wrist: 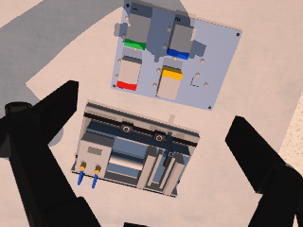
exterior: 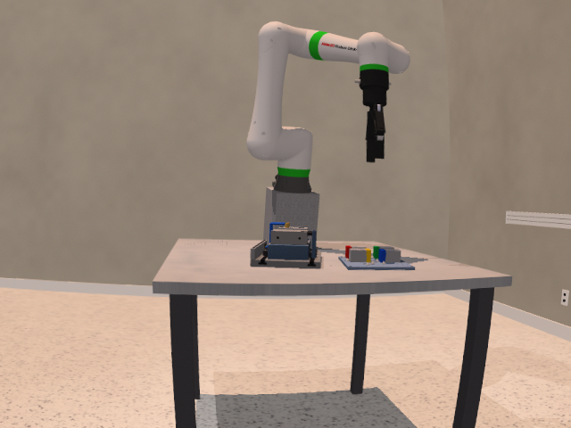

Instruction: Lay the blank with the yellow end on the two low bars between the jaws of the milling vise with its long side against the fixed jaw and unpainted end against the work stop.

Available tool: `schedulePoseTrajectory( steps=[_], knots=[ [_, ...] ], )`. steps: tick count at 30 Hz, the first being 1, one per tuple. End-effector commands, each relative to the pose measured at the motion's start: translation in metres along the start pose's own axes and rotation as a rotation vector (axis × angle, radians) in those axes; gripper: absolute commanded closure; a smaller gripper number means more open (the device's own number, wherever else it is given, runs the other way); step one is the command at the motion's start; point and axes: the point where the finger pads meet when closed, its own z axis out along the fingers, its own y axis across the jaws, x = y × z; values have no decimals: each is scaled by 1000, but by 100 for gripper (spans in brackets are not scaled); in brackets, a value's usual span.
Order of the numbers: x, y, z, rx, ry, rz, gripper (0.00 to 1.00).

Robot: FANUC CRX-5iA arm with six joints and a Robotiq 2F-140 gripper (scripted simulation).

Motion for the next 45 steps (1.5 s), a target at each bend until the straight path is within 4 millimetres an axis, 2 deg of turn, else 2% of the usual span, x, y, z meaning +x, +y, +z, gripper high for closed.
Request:
schedulePoseTrajectory(
  steps=[1,3,4,45],
  knots=[
    [0,1,-1,-2,0,10,0],
    [0,1,-1,-2,0,10,0],
    [0,1,-1,-2,0,7,47],
    [0,1,-1,-2,0,7,47]
  ],
)
